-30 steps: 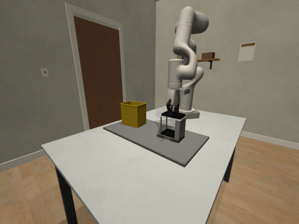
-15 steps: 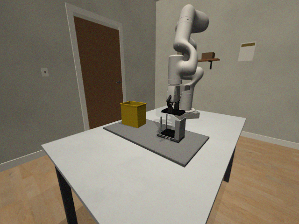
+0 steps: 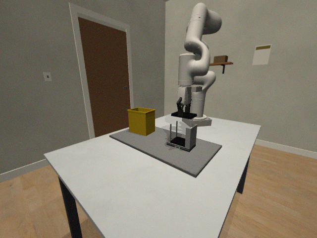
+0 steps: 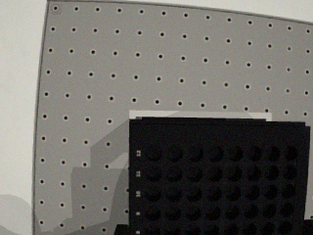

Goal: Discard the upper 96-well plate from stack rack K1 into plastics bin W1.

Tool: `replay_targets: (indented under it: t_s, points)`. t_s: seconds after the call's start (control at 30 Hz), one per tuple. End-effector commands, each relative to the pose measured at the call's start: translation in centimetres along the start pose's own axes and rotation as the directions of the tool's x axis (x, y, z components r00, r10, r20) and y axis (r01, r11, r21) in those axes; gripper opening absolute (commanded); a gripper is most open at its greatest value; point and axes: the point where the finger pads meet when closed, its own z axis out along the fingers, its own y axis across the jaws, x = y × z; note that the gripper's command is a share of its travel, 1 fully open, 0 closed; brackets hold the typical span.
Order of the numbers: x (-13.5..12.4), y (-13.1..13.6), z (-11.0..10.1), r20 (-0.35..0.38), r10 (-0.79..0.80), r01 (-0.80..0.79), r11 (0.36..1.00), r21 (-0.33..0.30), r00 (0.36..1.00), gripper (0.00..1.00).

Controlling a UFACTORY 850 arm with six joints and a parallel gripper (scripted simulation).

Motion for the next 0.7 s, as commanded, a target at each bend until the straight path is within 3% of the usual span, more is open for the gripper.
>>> replay_targets:
  t_s: [0.0,0.67]
  points:
    - [0.0,0.1,-0.6,-0.001,0.000,0.000,1.000,-0.003,1.000,0.00]
    - [0.0,0.1,-3.6,-0.001,0.000,0.000,1.000,-0.003,1.000,0.00]
